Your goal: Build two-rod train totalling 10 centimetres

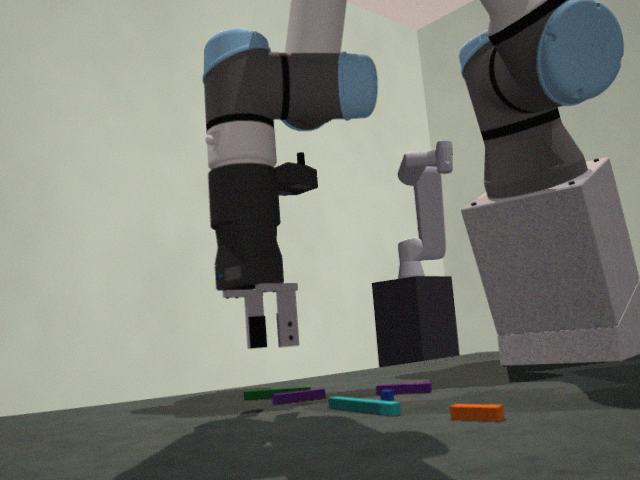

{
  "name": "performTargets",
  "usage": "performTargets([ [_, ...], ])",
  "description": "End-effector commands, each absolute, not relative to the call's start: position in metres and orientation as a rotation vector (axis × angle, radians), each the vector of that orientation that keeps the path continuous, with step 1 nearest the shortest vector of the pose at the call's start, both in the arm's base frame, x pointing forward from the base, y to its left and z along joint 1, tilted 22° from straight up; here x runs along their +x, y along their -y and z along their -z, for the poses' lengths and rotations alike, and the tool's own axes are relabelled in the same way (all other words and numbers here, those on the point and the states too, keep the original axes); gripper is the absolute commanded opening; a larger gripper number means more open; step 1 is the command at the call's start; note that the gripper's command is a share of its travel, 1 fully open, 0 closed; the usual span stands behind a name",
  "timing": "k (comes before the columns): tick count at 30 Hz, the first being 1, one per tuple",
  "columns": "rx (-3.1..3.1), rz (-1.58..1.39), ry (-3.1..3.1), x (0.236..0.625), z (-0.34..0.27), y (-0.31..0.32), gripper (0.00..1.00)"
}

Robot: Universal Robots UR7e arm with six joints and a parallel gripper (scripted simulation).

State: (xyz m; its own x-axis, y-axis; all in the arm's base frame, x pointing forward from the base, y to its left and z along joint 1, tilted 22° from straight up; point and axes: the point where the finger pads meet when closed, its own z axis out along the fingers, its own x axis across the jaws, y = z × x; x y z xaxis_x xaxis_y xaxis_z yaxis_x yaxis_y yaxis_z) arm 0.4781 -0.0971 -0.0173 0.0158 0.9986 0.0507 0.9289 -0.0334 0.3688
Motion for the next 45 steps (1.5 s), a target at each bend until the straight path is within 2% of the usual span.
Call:
performTargets([
  [1,2.058,-0.438,-2.006,0.478,0.017,0.097,1.0],
  [26,2.087,-0.443,-1.981,0.479,0.017,0.092,1.0],
  [45,2.38,-0.483,-1.694,0.483,0.015,0.041,1.0],
])
